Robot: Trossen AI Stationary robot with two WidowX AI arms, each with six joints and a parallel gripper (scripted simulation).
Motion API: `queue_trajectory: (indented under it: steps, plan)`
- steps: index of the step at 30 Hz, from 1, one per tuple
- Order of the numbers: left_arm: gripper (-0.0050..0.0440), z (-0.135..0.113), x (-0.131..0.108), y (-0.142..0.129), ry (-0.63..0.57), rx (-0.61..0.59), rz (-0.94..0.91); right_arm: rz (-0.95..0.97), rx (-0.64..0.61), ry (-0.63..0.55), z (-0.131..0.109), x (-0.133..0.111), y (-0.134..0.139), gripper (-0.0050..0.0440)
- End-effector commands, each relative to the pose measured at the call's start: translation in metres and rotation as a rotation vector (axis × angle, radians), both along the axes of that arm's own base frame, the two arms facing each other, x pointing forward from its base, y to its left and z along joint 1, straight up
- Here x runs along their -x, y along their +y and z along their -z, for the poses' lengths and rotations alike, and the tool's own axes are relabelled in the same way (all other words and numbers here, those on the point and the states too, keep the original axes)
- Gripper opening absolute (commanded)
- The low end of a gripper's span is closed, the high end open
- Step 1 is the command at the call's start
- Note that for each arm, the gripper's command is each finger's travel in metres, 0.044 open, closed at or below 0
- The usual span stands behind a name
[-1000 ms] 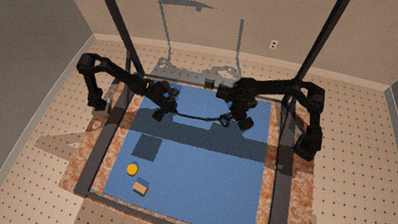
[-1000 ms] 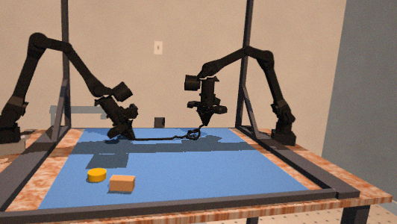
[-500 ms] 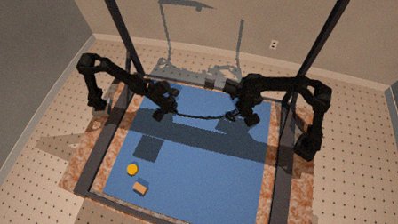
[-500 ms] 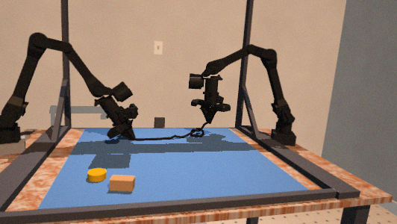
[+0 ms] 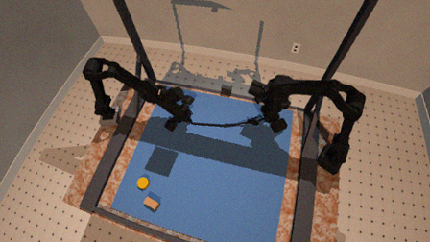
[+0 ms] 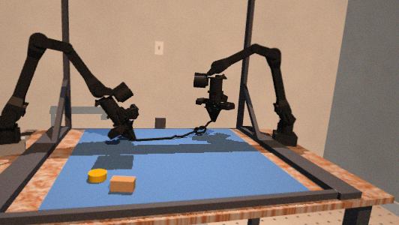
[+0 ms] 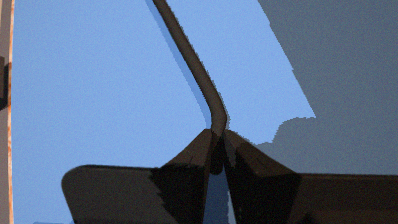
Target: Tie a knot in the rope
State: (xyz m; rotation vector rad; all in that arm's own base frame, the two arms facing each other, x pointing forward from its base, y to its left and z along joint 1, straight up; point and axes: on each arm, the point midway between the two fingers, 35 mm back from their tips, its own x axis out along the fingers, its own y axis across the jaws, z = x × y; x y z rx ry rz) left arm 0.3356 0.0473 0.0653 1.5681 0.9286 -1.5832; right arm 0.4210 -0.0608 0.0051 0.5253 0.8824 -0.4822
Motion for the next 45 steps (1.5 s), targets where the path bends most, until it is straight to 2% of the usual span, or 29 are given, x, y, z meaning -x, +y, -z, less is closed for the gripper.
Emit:
queue_trajectory:
  steps: [1,6,14,23,36,45]
  plan:
    - [0.0015,-0.013,0.0,-0.008,-0.038,-0.003,-0.002,0.006,0.003,-0.026,-0.009,-0.004,-0.001,0.003]
    - [0.0015,-0.015,0.008,-0.026,-0.038,-0.001,-0.002,0.006,0.003,-0.026,-0.009,-0.004,-0.001,0.003]
    - [0.0015,-0.016,0.01,-0.032,-0.038,-0.001,-0.002,0.006,0.003,-0.026,-0.009,-0.004,-0.001,0.003]
    - [0.0015,-0.02,0.021,-0.059,-0.037,0.001,-0.002,0.006,0.003,-0.026,-0.009,-0.004,-0.001,0.003]
    - [0.0015,-0.02,0.021,-0.059,-0.037,0.001,-0.002,0.006,0.003,-0.026,-0.009,-0.004,-0.001,0.003]
    - [0.0015,-0.006,0.018,-0.052,-0.037,0.001,-0.002,0.006,0.003,-0.026,-0.009,-0.004,-0.001,0.003]
